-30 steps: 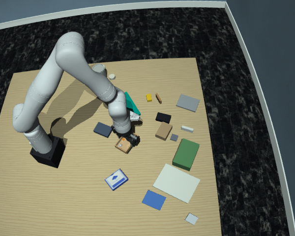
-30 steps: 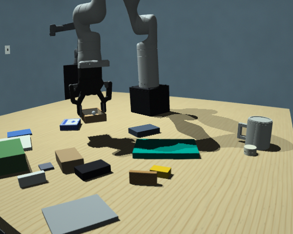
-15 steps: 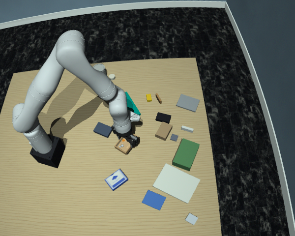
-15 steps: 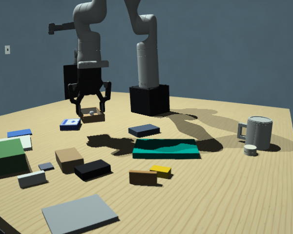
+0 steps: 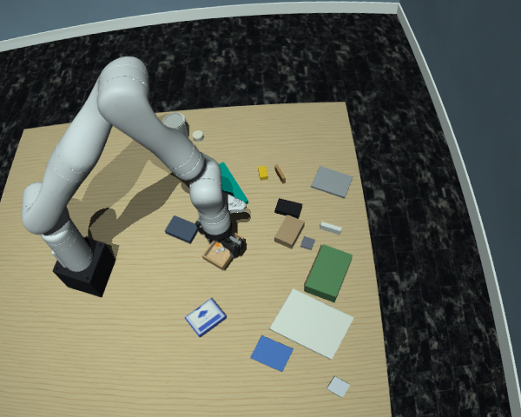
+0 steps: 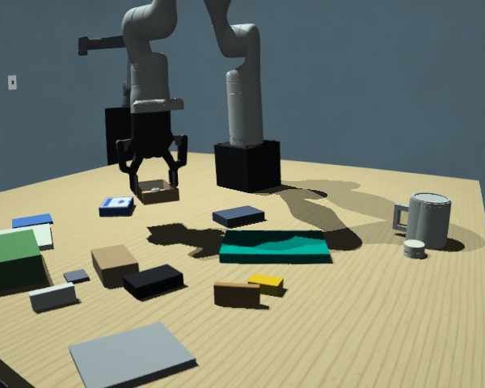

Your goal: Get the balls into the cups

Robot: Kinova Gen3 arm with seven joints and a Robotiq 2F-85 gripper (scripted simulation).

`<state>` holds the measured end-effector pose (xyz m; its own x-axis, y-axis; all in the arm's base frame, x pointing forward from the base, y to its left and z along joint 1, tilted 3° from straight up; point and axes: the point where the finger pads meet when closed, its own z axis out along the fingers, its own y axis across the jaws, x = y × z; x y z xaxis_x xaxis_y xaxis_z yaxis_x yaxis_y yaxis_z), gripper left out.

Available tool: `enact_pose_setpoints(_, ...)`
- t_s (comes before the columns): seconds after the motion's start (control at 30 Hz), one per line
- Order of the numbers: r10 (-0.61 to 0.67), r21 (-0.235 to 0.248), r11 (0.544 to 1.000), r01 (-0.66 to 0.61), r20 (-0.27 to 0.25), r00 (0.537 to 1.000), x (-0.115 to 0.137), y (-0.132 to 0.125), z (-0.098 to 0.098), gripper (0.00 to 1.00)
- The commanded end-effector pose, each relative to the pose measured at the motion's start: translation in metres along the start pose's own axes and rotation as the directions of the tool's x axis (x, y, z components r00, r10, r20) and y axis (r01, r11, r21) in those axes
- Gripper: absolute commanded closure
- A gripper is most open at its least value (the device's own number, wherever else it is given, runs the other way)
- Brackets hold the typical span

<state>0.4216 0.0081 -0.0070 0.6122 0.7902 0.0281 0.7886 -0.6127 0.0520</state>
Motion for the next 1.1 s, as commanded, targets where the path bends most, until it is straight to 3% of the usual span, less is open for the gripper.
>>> enact_pose_setpoints(0.0, 0.009, 0.002, 1.000, -0.009, -0.006, 1.000, -0.0024, 0.0027, -0.0009, 0.29)
enact_pose_setpoints(0.07, 0.009, 0.005, 1.000, -0.009, -0.022, 1.000, -0.0027, 0.0028, -0.0009, 0.29)
enact_pose_setpoints(0.33, 0.009, 0.007, 1.000, -0.009, 0.001, 1.000, -0.0023, 0.0028, -0.0009, 0.29)
enact_pose_setpoints(0.63, 0.009, -0.023, 1.000, -0.009, 0.022, 1.000, -0.0018, 0.0023, -0.0009, 0.29)
enact_pose_setpoints(1.07, 0.009, 0.006, 1.000, -0.009, 0.008, 1.000, -0.0021, 0.0028, -0.0009, 0.29)
